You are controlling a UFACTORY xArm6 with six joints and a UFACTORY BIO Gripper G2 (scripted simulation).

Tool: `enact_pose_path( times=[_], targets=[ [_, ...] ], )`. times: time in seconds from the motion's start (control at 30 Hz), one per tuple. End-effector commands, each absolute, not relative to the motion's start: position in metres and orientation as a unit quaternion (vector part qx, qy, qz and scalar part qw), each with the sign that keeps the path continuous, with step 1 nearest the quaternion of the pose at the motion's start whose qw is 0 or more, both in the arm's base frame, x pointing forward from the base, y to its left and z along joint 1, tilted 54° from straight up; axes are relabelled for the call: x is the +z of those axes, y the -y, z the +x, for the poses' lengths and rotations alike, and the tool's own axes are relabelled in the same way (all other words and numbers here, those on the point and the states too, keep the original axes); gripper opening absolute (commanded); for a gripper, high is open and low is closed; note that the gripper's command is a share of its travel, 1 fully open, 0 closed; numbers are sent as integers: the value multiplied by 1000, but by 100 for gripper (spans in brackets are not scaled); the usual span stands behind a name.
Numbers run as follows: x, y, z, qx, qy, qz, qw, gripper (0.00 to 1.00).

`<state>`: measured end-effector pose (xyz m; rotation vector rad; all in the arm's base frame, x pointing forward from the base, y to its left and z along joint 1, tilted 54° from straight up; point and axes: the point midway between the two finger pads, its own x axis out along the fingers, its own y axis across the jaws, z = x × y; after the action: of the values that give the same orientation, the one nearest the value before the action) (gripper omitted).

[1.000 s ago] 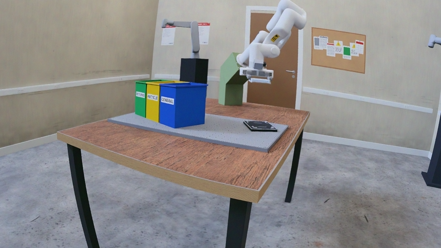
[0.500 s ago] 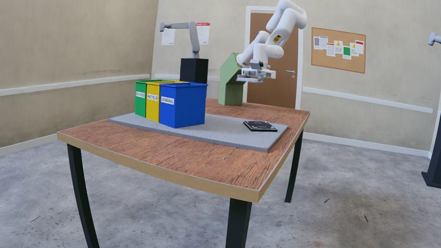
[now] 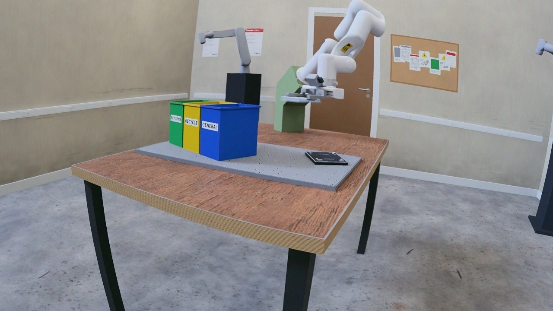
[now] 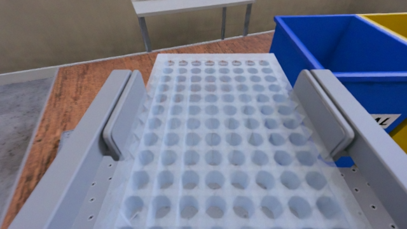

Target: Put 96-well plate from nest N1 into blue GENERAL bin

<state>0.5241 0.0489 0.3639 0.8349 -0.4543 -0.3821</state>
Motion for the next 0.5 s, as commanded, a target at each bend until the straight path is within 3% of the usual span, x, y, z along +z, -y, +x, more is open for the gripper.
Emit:
enact_pose_path(
  times=[0.0,0.47],
  targets=[
    [360,-37,533,-185,213,399,873,0],
    [344,-7,554,-185,213,399,873,0]
  ],
)
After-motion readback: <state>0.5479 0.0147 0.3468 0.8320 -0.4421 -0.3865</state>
